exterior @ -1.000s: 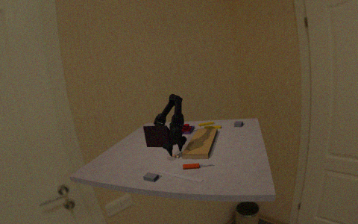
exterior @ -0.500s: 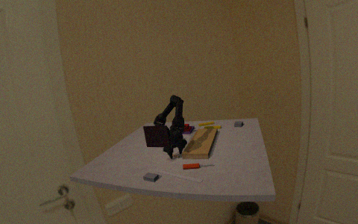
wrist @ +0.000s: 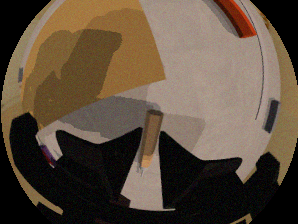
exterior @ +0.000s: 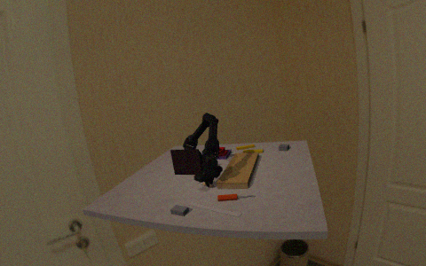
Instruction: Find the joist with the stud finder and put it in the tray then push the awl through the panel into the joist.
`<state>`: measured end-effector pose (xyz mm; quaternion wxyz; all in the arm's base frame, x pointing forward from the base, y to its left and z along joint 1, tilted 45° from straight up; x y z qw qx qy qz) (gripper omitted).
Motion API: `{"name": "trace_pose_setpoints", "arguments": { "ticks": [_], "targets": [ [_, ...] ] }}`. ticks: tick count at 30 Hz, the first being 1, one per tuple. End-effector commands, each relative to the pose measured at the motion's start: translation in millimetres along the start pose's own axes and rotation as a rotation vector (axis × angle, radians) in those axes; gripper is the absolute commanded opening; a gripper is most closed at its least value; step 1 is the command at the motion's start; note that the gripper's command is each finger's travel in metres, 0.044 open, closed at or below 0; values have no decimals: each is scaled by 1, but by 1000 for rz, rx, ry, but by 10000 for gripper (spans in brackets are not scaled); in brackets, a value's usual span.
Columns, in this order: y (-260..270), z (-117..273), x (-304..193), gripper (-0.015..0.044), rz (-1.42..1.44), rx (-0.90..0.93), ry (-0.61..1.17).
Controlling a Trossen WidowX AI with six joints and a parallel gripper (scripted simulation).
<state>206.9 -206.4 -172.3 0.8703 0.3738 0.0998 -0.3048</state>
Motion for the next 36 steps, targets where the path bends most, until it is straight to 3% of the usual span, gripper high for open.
{"name": "trace_pose_setpoints", "arguments": {
  "ticks": [1, 8, 21, 27, 36],
  "targets": [
    [0, 0, 0, 33, -5, 4, -2],
    [0, 13, 1, 0, -5, 3, -3],
    [-3, 122, -9, 0, -7, -1, -3],
    [-5, 124, -13, 0, 6, 28, -14],
    [-25, 129, -49, 0, 118, 259, -162]
  ]
}}
Point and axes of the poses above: the point midway between the two fingers, 35 mm back from their tips, its own z axis back along the fingers, its own y axis across the jaws, x = y × z, the point moved 7 cm from there along z, back along the fingers, and after that the axes turned 7 degrees about -z, right-handed, at the moved point
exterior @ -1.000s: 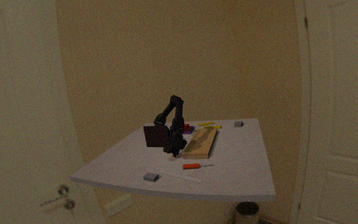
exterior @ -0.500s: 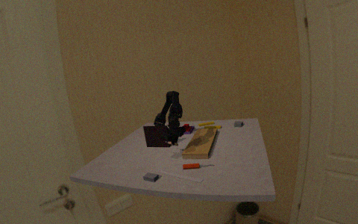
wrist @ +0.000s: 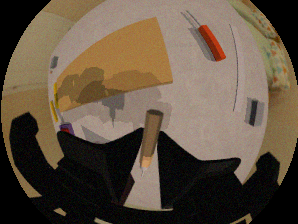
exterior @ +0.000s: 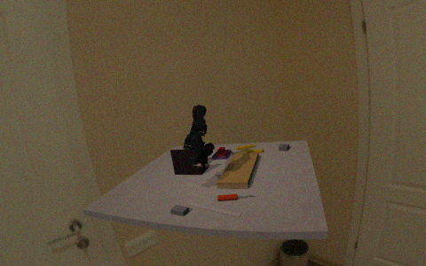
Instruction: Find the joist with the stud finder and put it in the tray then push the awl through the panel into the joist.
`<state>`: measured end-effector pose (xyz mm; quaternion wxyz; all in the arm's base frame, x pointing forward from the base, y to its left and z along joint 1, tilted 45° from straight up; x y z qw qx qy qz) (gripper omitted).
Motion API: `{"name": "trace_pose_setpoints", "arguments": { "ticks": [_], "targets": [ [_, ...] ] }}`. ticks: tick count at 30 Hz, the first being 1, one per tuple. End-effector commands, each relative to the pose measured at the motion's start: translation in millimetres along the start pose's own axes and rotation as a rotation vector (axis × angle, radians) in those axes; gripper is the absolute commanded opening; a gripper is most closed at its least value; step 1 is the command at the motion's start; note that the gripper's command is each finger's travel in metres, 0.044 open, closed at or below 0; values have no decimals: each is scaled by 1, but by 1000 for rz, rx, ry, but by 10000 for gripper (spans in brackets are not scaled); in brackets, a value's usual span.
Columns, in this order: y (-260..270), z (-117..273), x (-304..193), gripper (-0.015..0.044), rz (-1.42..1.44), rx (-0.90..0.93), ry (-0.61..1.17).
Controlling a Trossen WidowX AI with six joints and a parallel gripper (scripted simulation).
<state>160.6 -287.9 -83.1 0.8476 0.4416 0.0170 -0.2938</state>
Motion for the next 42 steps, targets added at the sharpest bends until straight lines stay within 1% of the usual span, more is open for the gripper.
{"name": "trace_pose_setpoints", "arguments": {
  "ticks": [1, 10, 18, 26, 33, 34, 42],
  "targets": [
    [-5, 9, -18, 0, 54, 98, -93],
    [-16, 20, -56, 0, 175, 280, -338],
    [-22, 28, -89, 0, 270, 373, -609],
    [-26, 36, -121, 0, 344, 392, -912],
    [-29, 41, -149, 0, 382, 342, -1188],
    [-28, 36, -136, 0, 367, 377, -1052],
    [-5, 26, -116, 0, 402, 316, -853]
  ]
}}
Point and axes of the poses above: the point midway between the two fingers, 35 mm back from their tips, its own z axis back along the fingers, its own y axis across the jaws, x = y × z, the point moved 7 cm from there along z, back along the fingers, and after that the axes turned 7 degrees about -z, right-handed, at the moved point
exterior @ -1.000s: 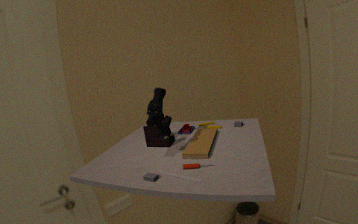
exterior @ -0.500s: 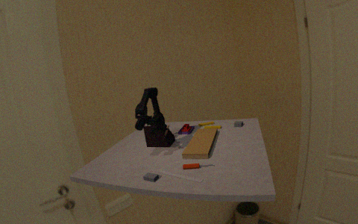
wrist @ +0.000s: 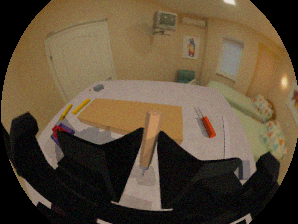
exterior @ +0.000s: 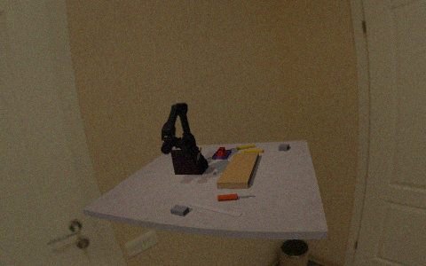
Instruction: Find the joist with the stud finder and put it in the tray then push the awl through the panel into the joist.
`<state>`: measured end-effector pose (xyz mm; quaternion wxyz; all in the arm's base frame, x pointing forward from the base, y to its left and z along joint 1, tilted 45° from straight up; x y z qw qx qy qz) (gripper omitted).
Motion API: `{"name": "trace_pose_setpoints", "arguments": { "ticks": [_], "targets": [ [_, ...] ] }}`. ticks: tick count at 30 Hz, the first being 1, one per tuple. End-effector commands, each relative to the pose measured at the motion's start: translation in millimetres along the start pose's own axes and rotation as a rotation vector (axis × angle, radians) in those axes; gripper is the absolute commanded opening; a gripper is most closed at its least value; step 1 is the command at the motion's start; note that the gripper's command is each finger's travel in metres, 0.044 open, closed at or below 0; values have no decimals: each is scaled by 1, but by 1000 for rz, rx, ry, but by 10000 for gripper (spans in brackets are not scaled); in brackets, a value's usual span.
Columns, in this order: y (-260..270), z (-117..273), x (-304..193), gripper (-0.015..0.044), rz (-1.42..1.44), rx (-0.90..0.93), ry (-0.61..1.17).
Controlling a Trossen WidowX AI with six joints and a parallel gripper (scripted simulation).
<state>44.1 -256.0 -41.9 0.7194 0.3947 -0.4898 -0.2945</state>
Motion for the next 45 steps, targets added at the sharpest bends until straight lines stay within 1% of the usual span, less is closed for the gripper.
{"name": "trace_pose_setpoints", "arguments": {
  "ticks": [1, 13, 24, 34, 45],
  "targets": [
    [7, -14, 5, 0, 11, -15, 105],
    [23, -59, 12, 0, 50, -118, 394],
    [39, -97, 18, 0, 117, -274, 573],
    [59, -132, 23, 0, 197, -430, 639],
    [90, -169, 25, 0, 292, -572, 607]
  ]
}}
Point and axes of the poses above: the point midway between the two fingers, 35 mm back from their tips, its own z axis back along the fingers, its own y axis across the jaws, x = y × z, the point moved 7 cm from there along z, back along the fingers, and after that the axes turned 7 degrees about -z, right-handed, at the moved point
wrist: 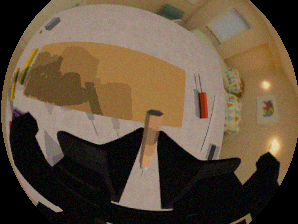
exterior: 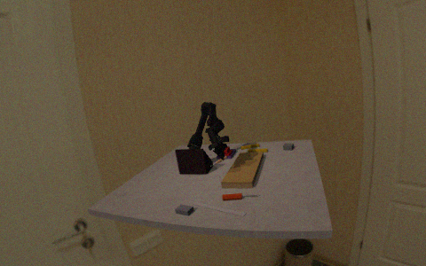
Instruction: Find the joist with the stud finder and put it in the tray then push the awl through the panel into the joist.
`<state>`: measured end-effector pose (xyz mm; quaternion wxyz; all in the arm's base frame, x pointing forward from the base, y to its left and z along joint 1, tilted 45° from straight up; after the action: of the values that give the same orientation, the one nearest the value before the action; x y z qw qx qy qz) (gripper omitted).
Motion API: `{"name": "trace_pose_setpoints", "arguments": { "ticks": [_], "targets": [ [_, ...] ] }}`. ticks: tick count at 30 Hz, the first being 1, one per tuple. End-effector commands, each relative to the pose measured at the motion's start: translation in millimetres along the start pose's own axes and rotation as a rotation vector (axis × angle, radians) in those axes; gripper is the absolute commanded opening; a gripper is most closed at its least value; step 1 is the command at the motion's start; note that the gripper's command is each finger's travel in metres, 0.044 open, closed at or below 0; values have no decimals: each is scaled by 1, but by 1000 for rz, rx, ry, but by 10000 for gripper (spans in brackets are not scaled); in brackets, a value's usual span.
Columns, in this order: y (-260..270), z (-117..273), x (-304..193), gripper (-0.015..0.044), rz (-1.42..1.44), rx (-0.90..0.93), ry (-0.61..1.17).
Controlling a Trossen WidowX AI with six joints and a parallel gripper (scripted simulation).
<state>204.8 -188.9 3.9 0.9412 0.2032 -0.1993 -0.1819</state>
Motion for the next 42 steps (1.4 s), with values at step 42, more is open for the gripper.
{"name": "trace_pose_setpoints", "arguments": {
  "ticks": [42],
  "targets": [
    [213, 28, 49, 0, -124, 6, -826]
  ]
}}
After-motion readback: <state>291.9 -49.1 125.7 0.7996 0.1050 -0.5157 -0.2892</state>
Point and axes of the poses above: the point midway between the two fingers, 35 mm back from their tips, its own z axis back along the fingers, its own y axis across the jaws, x = y × z, the point moved 7 cm from there along z, back along the fingers, and after that the axes turned 7 degrees about -z, right-handed, at the moved point
